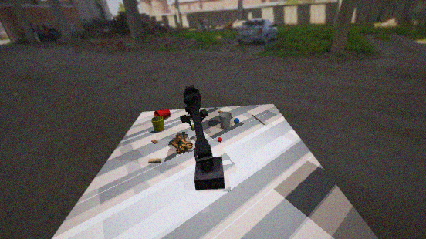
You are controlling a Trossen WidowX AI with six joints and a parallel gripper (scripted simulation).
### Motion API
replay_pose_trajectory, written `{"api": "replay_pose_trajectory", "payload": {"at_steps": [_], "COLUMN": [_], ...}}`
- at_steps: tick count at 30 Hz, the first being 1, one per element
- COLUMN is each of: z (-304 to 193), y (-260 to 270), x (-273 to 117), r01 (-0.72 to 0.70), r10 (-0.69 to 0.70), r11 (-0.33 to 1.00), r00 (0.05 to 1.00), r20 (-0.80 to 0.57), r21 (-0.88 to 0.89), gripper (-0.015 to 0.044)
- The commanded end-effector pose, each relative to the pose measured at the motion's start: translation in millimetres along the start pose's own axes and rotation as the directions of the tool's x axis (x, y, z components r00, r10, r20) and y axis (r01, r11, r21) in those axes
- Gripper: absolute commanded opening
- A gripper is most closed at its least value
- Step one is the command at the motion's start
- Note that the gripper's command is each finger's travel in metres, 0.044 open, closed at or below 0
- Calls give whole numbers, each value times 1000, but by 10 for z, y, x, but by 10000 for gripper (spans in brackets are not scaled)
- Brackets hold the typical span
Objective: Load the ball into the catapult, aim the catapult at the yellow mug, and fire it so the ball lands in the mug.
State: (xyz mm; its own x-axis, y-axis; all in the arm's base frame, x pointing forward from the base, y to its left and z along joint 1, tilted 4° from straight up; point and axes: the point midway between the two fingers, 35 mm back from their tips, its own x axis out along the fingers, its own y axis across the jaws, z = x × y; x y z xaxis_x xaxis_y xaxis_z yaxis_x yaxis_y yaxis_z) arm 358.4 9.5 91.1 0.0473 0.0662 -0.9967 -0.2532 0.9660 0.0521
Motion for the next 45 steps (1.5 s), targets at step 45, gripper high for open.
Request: {"api": "replay_pose_trajectory", "payload": {"at_steps": [45], "z": [-1024], "y": [-1356], "x": [1032], "r01": [7], "r10": [-8], "r11": [910], "r00": [1000], "r20": [1], "r21": [414], "gripper": [300]}}
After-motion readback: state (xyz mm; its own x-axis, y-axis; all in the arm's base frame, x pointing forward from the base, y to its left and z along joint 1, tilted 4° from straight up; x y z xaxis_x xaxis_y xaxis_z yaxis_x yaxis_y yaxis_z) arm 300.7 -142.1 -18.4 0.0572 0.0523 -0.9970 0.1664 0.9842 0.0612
